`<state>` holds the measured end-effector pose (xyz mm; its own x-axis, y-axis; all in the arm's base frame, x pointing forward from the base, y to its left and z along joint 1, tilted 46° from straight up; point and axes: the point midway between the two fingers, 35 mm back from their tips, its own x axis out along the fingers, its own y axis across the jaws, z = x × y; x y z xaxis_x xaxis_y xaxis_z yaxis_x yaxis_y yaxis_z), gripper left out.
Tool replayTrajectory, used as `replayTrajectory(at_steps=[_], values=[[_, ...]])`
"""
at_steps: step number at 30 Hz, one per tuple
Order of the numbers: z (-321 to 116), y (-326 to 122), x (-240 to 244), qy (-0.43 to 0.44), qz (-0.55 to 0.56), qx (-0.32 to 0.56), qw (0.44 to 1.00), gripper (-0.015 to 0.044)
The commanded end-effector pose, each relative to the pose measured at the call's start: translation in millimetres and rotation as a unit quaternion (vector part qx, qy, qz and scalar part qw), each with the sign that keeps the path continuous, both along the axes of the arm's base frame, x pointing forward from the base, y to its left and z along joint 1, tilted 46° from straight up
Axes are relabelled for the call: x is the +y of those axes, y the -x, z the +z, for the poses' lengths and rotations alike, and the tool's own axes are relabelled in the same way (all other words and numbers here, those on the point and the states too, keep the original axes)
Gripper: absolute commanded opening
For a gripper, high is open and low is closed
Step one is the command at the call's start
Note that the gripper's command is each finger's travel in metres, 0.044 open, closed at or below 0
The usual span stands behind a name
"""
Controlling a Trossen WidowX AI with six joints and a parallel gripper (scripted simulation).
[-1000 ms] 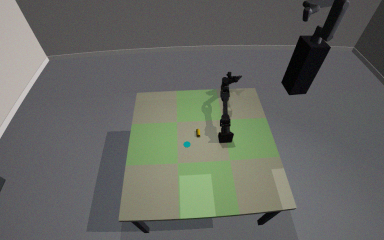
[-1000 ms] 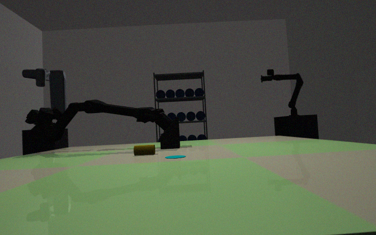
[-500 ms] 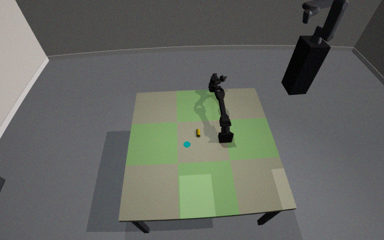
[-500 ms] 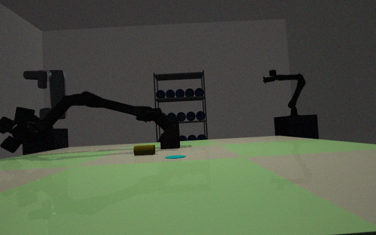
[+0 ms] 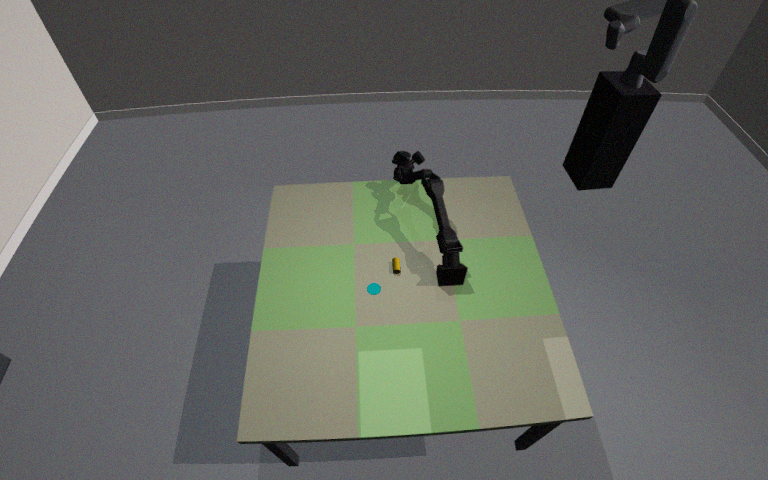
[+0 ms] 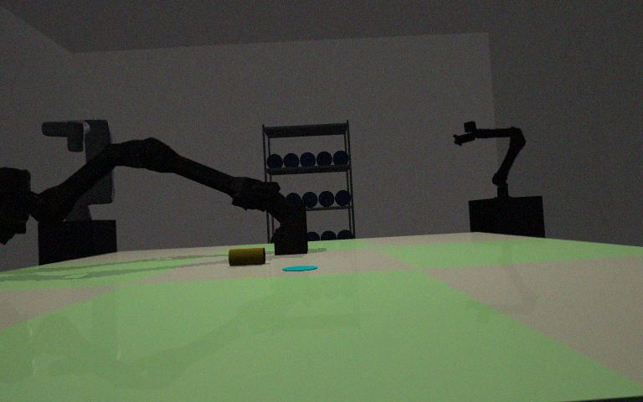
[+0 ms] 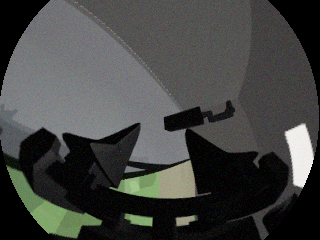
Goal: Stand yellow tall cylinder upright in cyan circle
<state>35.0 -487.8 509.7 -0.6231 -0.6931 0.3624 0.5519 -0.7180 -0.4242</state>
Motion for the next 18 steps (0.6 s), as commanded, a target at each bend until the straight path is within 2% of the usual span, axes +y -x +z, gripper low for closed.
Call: replayTrajectory(at_steps=[1,9,18], values=[[-4,-38,4,-0.026,0.049,0.016,0.998,0.0309],[-27,-107,12,-0.085,0.132,0.050,0.986,0.0309],[-89,-198,31,-0.202,0.225,0.121,0.946,0.0309]])
